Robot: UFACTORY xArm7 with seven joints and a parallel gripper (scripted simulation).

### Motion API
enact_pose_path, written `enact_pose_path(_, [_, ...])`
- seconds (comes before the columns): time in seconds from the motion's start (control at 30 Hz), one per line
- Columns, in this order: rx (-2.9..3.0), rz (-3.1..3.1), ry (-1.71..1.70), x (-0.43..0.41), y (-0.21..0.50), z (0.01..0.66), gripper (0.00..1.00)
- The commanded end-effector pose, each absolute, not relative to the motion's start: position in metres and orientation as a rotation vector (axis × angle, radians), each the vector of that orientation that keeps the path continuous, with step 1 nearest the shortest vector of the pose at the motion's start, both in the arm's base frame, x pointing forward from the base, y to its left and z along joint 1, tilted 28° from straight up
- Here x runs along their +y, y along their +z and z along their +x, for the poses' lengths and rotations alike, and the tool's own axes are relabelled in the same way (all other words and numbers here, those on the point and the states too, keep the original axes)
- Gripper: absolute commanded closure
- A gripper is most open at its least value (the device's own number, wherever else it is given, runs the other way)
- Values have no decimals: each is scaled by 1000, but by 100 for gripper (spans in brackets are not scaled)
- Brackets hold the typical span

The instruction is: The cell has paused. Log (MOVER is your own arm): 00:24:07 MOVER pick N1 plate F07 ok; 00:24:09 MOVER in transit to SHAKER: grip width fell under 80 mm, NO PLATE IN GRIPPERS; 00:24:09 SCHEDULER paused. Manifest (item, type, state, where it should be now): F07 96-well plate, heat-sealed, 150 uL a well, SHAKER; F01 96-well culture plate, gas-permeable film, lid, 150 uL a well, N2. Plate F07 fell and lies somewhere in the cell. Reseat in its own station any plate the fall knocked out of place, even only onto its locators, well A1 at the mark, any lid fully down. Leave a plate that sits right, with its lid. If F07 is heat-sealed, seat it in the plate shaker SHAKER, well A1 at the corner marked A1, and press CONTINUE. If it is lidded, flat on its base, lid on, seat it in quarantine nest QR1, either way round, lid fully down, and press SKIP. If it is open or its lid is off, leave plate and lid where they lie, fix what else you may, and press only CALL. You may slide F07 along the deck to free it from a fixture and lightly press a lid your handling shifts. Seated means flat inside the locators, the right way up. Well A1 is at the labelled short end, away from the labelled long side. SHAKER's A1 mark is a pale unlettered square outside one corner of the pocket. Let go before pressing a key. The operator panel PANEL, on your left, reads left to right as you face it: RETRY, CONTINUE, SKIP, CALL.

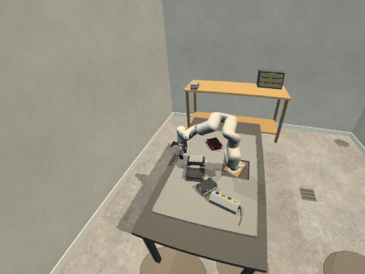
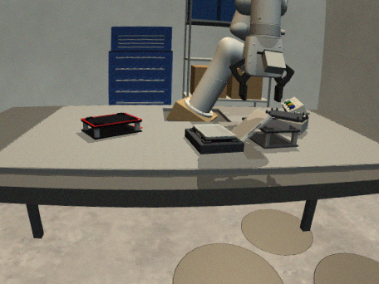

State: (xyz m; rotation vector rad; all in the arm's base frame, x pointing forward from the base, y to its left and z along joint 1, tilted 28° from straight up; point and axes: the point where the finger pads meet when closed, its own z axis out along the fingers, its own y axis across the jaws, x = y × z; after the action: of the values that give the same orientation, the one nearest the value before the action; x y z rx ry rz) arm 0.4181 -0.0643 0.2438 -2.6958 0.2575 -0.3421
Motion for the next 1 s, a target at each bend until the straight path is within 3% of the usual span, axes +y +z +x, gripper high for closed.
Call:
enact_pose_path(0.0, [269, -2694, -344, -81, 239, 422, 0])
enact_pose_path(0.97, [269, -2695, -344, -159, 211, 435, 0])
